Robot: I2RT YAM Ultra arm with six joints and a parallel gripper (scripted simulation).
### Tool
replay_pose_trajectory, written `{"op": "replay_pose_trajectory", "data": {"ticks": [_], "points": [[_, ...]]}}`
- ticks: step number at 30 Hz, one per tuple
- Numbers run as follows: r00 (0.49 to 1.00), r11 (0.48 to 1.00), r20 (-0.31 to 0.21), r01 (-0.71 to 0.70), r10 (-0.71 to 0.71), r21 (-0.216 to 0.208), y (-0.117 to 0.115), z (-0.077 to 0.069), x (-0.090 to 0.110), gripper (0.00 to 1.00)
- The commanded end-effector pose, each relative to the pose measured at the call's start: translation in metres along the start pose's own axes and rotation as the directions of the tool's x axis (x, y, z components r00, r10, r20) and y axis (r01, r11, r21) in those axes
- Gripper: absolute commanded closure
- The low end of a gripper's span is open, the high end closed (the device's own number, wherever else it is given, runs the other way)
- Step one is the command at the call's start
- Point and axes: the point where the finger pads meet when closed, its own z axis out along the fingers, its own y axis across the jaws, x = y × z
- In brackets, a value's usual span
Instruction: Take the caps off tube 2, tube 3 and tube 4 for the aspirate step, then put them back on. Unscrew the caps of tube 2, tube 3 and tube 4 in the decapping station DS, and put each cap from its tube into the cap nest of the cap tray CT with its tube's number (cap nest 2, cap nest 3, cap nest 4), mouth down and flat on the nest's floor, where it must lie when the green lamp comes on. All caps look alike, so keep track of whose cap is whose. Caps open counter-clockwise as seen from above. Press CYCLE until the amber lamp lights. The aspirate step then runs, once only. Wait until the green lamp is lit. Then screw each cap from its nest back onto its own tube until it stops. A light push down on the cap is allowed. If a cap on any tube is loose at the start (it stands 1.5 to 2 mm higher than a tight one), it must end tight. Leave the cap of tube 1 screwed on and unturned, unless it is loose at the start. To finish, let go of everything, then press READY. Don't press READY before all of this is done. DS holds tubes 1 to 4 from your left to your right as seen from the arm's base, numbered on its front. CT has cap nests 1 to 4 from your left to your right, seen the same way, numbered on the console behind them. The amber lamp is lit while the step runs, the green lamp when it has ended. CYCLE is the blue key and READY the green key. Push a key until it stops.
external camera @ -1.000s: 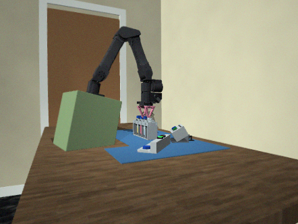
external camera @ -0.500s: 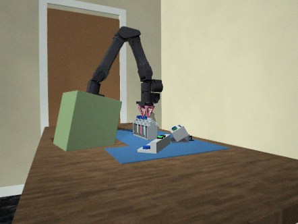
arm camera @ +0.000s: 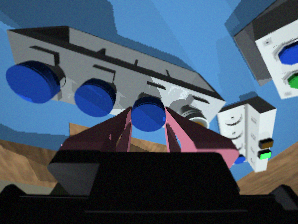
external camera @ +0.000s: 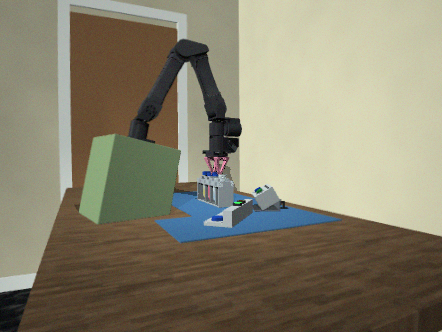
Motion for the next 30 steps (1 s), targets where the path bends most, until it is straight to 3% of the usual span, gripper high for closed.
{"op": "replay_pose_trajectory", "data": {"ticks": [1, 9, 11, 20, 25, 26, 30], "points": [[0.99, 0.99, 0.014, -0.138, 0.138, 0.002, -0.002, -0.0023, -0.0042, 1.0], [0.919, 0.919, 0.014, -0.394, 0.394, -0.001, -0.002, -0.0019, -0.0042, 1.0], [0.919, 0.919, 0.014, -0.394, 0.394, -0.001, -0.002, -0.0019, -0.0042, 1.0], [0.771, 0.771, 0.013, -0.637, 0.637, -0.005, -0.002, -0.0016, -0.0042, 1.0], [0.771, 0.771, 0.013, -0.637, 0.637, -0.005, -0.002, -0.0016, -0.0042, 1.0], [0.771, 0.771, 0.013, -0.637, 0.637, -0.005, -0.002, -0.0015, -0.0042, 0.51], [0.771, 0.771, 0.013, -0.637, 0.637, -0.005, -0.002, -0.0015, -0.0042, 0.51]]}}
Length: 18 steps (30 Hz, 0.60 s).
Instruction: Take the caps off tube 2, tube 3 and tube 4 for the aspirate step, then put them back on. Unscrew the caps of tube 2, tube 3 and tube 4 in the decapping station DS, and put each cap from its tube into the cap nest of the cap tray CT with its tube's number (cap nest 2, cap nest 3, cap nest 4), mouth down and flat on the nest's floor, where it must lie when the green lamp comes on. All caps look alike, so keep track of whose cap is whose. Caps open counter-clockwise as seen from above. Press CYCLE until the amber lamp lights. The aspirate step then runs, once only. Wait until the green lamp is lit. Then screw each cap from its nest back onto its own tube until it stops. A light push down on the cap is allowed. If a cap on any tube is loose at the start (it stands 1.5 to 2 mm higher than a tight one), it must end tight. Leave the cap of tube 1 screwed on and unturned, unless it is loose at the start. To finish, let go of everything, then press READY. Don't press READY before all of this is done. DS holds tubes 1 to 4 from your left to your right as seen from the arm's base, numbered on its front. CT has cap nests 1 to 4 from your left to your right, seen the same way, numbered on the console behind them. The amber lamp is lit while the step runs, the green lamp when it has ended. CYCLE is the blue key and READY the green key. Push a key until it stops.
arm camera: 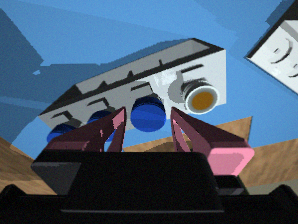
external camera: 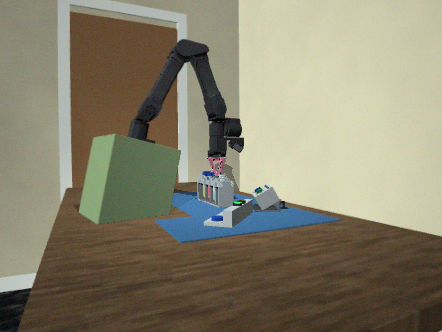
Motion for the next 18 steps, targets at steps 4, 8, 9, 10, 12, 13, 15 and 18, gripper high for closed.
{"op": "replay_pose_trajectory", "data": {"ticks": [4, 8, 9, 10, 12, 13, 15, 18], "points": [[1.0, 1.0, 0.013, -0.013, 0.013, -0.004, 0.0012, -0.0025, -0.0042, 0.51], [1.0, 1.0, 0.013, -0.013, 0.013, -0.004, 0.0012, -0.0025, -0.0042, 0.51], [1.0, 1.0, 0.013, 0.027, -0.027, -0.004, 0.0013, -0.003, -0.0042, 0.51], [0.998, 0.998, 0.014, 0.067, -0.067, -0.003, 0.0013, -0.0035, -0.0042, 0.51], [0.989, 0.989, 0.014, 0.147, -0.147, -0.002, 0.0013, -0.0035, -0.0042, 0.51], [0.982, 0.983, 0.014, 0.186, -0.186, -0.001, 0.0013, -0.0035, -0.0042, 0.51], [0.982, 0.983, 0.014, 0.186, -0.186, -0.001, 0.0013, -0.0035, -0.0042, 0.51], [0.953, 0.953, 0.014, 0.302, -0.302, 0.0, 0.0013, -0.0035, -0.0042, 0.51]]}}
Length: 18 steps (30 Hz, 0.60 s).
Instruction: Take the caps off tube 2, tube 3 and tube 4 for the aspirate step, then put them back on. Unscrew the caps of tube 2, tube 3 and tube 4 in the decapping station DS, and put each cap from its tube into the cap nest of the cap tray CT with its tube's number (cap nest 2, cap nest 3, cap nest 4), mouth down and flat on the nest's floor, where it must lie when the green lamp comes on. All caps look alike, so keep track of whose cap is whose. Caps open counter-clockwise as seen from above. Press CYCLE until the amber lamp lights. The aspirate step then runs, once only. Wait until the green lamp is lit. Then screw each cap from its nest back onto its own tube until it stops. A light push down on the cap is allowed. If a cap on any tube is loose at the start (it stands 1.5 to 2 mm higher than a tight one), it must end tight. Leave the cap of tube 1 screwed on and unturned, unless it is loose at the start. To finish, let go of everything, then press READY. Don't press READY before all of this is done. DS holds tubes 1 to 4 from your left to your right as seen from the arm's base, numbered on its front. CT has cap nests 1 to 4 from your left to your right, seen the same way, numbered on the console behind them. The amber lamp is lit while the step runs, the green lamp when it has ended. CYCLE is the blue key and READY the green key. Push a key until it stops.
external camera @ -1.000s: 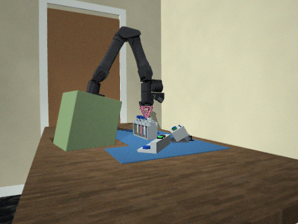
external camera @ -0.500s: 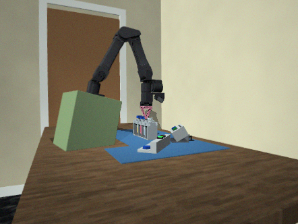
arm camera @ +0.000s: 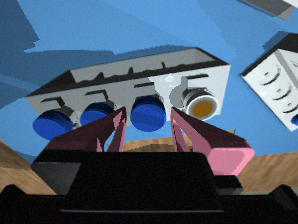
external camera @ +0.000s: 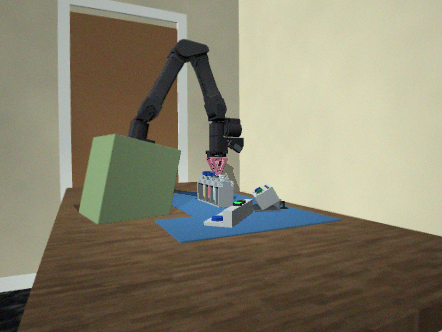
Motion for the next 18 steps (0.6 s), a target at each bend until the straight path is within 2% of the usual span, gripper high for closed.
{"op": "replay_pose_trajectory", "data": {"ticks": [1, 6, 12, 18], "points": [[0.987, 0.987, 0.016, 0.158, -0.158, 0.0, 0.0007, -0.0036, -0.0049, 0.51], [0.936, 0.936, 0.015, 0.351, -0.351, 0.004, 0.0007, -0.0036, -0.0049, 0.51], [0.834, 0.834, 0.014, 0.551, -0.551, 0.007, 0.0009, -0.0036, -0.0052, 0.51], [0.834, 0.834, 0.014, 0.551, -0.551, 0.007, 0.0011, -0.0038, -0.0055, 0.51]]}}
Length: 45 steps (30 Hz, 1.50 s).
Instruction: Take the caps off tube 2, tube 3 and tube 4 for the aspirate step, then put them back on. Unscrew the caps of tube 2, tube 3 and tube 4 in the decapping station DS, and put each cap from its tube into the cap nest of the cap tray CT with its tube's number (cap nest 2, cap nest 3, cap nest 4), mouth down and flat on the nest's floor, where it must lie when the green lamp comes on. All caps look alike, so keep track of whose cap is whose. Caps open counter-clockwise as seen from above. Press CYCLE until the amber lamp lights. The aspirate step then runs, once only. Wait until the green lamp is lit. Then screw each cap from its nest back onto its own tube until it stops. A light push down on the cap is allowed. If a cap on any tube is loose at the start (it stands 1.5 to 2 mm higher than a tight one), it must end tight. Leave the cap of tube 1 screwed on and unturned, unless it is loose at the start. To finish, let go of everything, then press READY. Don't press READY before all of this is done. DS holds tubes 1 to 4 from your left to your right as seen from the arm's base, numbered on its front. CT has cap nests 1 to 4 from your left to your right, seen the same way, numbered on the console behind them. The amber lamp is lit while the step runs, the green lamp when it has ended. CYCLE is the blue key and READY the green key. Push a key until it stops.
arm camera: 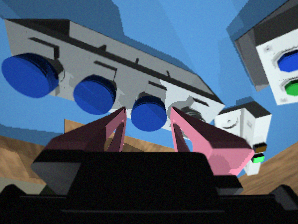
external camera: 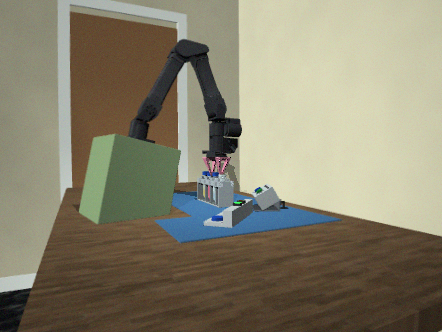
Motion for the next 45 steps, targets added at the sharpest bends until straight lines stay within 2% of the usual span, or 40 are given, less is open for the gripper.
{"op": "replay_pose_trajectory", "data": {"ticks": [1, 15, 22, 28, 30, 41, 45], "points": [[0.999, 0.999, 0.016, 0.039, -0.039, 0.007, -0.002, -0.0038, -0.0058, 1.0], [0.999, 0.999, 0.016, 0.039, -0.039, 0.007, -0.002, -0.0038, -0.0057, 1.0], [0.981, 0.981, 0.017, -0.193, 0.193, 0.003, -0.0021, -0.0035, -0.0058, 1.0], [0.923, 0.923, 0.018, -0.384, 0.384, -0.001, -0.0021, -0.0032, -0.0058, 1.0], [0.923, 0.923, 0.018, -0.384, 0.384, -0.001, -0.0021, -0.0032, -0.0058, 1.0], [0.734, 0.734, 0.016, -0.679, 0.679, -0.007, -0.0021, -0.0026, -0.0058, 1.0], [0.734, 0.734, 0.016, -0.679, 0.679, -0.007, -0.002, -0.0026, -0.0058, 1.0]]}}
